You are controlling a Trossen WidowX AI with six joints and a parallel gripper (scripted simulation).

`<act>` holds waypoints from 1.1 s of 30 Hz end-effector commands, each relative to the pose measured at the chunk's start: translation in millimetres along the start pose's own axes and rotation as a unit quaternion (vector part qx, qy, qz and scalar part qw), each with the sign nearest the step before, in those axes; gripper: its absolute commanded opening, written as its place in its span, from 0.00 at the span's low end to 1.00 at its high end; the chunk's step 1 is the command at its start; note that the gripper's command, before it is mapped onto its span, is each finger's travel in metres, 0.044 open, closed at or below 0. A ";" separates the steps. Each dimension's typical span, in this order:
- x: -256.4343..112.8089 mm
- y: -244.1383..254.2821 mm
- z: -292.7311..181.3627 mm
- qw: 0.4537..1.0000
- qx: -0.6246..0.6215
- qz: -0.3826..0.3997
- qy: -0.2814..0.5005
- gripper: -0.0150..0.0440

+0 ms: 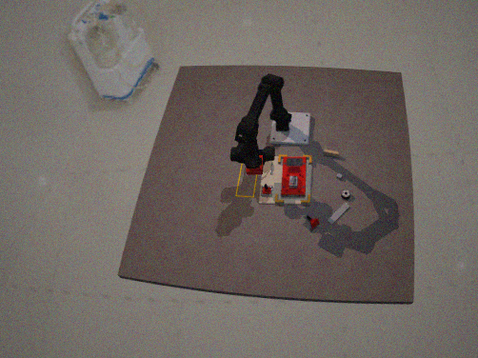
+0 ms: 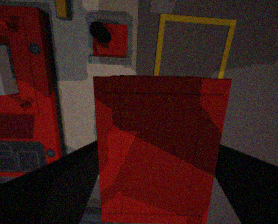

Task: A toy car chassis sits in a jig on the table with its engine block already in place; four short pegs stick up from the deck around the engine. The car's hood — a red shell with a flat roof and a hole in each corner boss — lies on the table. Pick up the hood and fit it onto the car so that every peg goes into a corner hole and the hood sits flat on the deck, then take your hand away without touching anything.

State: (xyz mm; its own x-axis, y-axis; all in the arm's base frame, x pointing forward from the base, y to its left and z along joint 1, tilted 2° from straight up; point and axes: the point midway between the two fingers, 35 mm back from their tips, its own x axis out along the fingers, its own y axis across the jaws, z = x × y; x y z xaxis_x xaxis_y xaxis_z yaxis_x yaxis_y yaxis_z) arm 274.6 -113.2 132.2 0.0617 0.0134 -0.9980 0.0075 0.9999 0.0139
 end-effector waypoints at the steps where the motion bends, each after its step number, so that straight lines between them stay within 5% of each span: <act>1: 0.6 15.1 9.4 1.000 -0.003 -0.001 0.001 0.25; 33: -4.9 153.6 48.9 1.000 0.007 0.005 -0.003 0.25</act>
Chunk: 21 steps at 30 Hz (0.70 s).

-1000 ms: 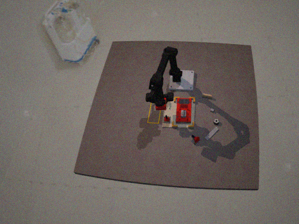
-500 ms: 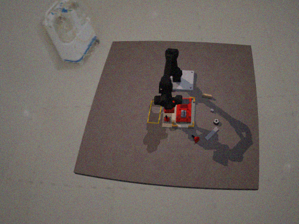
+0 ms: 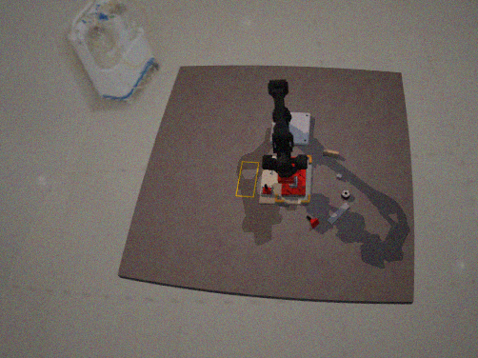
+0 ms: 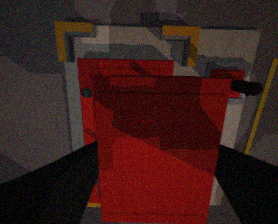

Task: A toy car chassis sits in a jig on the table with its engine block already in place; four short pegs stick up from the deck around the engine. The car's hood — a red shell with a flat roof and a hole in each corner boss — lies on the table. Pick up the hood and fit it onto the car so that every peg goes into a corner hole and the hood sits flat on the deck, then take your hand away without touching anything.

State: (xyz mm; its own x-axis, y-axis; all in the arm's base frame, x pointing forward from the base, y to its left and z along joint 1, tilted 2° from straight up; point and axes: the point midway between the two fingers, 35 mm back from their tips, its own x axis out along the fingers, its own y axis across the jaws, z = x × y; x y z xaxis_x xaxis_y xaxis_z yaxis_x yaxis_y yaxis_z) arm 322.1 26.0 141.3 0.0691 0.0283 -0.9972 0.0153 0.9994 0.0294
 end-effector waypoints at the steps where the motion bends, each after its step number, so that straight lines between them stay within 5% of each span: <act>1: -0.5 18.7 2.2 1.000 0.003 -0.002 0.000 0.25; 21: 46.4 28.7 1.8 1.000 0.005 -0.002 -0.001 0.25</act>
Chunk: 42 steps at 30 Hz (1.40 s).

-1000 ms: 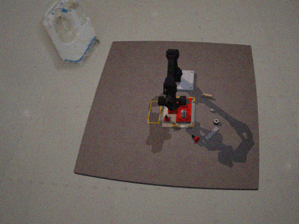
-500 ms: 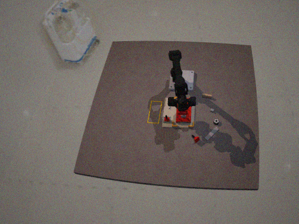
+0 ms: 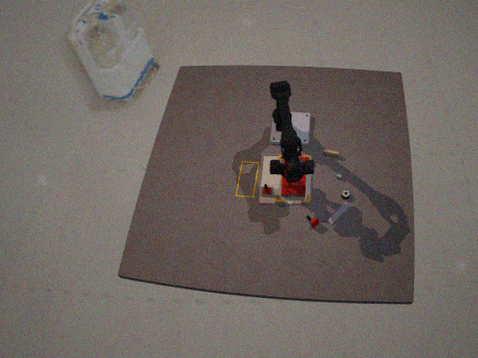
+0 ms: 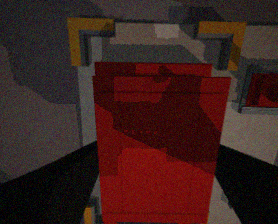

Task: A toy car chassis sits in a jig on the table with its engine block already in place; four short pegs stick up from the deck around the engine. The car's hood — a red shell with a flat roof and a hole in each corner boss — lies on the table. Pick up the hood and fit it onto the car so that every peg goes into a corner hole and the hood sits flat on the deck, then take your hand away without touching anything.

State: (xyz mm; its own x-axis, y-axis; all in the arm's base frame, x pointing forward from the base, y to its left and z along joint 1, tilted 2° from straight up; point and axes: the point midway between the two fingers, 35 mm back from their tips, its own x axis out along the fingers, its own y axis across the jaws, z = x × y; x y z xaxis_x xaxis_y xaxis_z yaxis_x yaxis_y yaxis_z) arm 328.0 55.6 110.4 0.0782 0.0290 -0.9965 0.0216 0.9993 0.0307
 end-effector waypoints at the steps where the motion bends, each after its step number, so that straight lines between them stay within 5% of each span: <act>1: 16.3 0.0 -1.9 1.000 0.002 -0.003 0.004 0.25; 42: 20.9 0.0 -1.9 1.000 0.002 -0.003 0.004 0.25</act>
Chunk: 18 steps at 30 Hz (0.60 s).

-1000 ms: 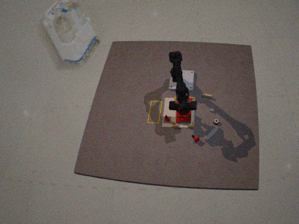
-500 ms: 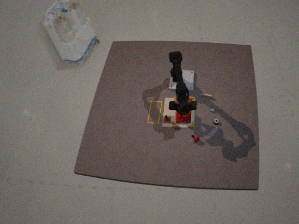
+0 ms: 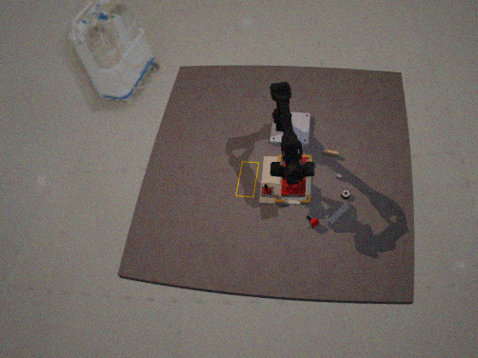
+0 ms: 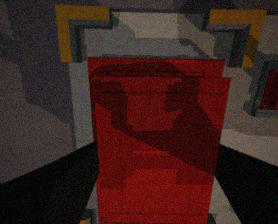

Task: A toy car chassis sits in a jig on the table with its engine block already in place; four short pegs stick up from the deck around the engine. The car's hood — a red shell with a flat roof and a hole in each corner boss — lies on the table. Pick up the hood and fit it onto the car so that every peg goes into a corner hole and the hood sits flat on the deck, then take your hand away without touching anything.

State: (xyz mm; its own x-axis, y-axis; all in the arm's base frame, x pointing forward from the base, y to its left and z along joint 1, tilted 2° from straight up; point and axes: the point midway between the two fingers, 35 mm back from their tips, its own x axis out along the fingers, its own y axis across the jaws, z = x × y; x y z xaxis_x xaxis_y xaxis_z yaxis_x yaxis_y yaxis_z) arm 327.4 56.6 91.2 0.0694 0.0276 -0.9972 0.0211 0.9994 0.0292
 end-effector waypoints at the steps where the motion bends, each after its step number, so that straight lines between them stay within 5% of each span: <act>1: 2.2 -0.4 0.3 1.000 0.002 -0.002 0.000 0.25; 18: 8.7 -0.5 0.3 1.000 0.002 -0.002 0.000 0.25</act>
State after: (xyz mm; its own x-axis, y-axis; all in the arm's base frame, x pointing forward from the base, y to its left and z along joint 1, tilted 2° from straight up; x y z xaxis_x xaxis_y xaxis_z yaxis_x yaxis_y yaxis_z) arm 328.0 56.7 84.5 0.0696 0.0271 -0.9972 0.0214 0.9994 0.0287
